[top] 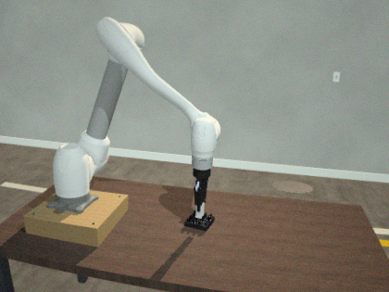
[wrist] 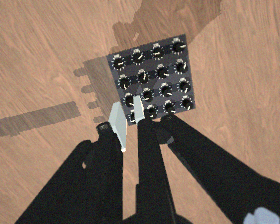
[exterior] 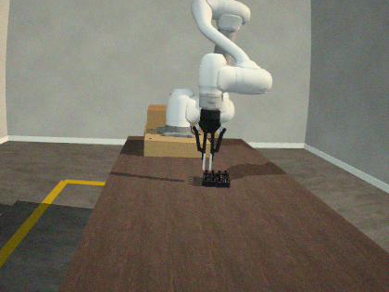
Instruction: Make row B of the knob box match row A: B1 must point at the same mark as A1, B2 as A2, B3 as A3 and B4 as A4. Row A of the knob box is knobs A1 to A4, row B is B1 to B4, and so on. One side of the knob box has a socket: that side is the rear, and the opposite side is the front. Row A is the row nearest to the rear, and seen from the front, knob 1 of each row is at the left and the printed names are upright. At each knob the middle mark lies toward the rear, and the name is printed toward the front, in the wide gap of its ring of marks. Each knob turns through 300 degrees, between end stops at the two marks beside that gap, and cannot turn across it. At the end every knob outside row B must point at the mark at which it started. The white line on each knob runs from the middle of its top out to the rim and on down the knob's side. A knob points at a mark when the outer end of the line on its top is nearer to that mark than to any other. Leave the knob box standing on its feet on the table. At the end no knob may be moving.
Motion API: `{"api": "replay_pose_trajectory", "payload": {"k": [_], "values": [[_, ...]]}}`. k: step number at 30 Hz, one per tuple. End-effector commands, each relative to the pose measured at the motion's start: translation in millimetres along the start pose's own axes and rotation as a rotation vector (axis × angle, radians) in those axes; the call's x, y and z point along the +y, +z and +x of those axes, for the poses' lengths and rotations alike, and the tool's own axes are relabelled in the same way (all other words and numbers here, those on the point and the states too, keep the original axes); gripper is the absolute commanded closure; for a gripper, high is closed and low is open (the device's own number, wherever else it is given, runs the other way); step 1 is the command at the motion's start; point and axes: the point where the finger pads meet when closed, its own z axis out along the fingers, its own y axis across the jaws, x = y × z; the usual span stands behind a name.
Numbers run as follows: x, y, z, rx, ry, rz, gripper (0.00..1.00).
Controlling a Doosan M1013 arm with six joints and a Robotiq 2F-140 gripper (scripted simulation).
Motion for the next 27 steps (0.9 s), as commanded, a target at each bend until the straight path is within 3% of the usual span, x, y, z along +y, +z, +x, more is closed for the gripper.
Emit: {"api": "replay_pose_trajectory", "payload": {"k": [1, 27], "values": [[0.0, 3.6, 0.0, 0.0, 0.0, 0.0, 0.88], [0.0, 16.4, 0.0, 0.0, 0.0, 0.0, 0.88]]}}
